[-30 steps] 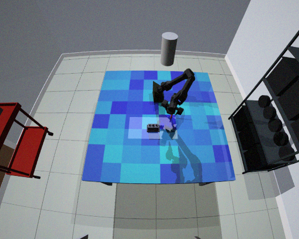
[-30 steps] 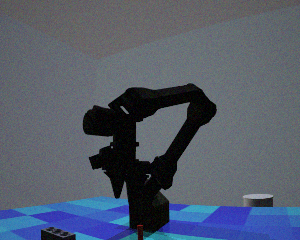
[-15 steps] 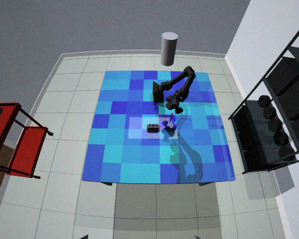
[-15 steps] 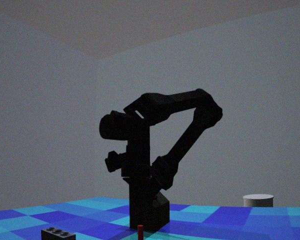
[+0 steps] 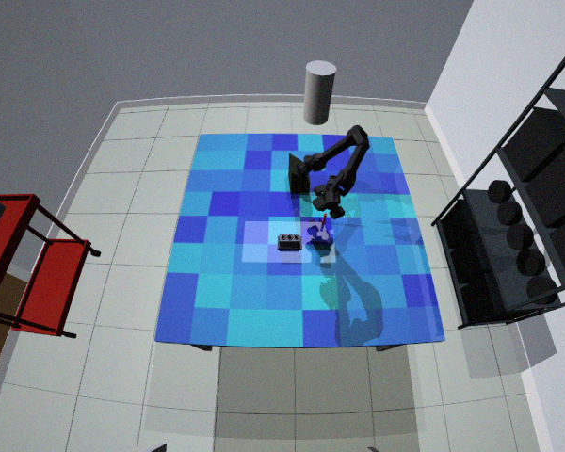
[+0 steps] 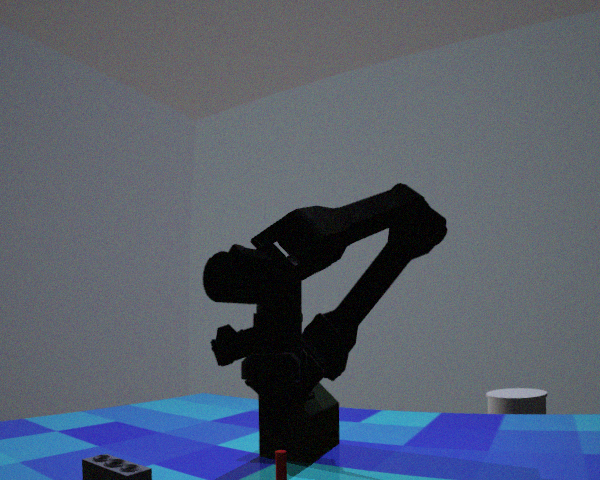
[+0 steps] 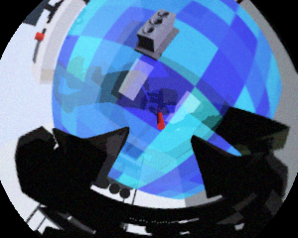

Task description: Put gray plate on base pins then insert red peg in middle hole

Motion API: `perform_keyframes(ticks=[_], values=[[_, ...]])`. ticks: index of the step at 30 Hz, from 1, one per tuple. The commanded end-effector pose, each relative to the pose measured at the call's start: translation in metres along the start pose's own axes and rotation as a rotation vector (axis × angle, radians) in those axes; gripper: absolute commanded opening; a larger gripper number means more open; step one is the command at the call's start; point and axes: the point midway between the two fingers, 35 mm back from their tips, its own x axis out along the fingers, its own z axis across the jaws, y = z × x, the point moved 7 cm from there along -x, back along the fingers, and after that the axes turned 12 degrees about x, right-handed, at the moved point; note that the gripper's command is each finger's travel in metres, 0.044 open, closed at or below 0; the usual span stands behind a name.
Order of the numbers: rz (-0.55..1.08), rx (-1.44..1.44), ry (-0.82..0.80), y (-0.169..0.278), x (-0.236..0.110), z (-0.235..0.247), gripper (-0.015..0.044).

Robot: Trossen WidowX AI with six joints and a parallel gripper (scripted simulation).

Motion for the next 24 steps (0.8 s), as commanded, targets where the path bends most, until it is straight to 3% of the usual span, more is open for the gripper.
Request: perform_keyframes(ticks=[1,24], values=[[0.007,0.008,0.005,0.0,0.014,0.0,0.044],[0.006,0.008,0.005,0.0,0.046,0.001,0.044]])
